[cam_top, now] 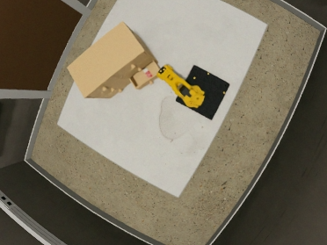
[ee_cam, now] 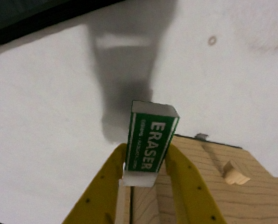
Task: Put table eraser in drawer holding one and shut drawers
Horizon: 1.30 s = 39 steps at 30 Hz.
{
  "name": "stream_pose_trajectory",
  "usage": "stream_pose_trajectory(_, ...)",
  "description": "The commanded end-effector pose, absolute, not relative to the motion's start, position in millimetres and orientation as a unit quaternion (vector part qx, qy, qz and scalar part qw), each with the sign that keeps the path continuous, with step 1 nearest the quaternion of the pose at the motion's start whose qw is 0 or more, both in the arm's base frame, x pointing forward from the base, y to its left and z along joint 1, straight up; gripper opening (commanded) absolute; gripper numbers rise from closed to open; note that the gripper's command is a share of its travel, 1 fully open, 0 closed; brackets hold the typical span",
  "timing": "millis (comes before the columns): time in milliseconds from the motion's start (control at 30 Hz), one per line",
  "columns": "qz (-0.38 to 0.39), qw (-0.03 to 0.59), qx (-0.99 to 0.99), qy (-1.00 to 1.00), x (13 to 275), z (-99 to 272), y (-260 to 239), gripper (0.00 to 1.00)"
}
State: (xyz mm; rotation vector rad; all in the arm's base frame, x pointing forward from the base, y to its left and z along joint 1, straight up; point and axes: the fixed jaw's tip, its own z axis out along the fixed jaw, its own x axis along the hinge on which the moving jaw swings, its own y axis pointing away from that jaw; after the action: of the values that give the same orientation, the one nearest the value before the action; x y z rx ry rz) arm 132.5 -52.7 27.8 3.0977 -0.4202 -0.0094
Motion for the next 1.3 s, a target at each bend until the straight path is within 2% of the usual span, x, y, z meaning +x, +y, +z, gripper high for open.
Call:
stream_pose_trajectory(0, 0.001, 0.000, 0.997, -0.083, 137, 28, -34, 0.00)
stream_pose_trajectory(433, 0.066, 0.007, 0.994, -0.082, 137, 51, -34, 0.00)
stream_pose_trajectory(600, 0.066, 0.007, 0.994, -0.082, 137, 51, -34, 0.00)
stream_pose_trajectory(1000, 0.148, 0.015, 0.985, -0.081, 143, 74, -35, 0.00)
stream_pose_trajectory(1267, 0.164, 0.017, 0.983, -0.081, 143, 80, -35, 0.00)
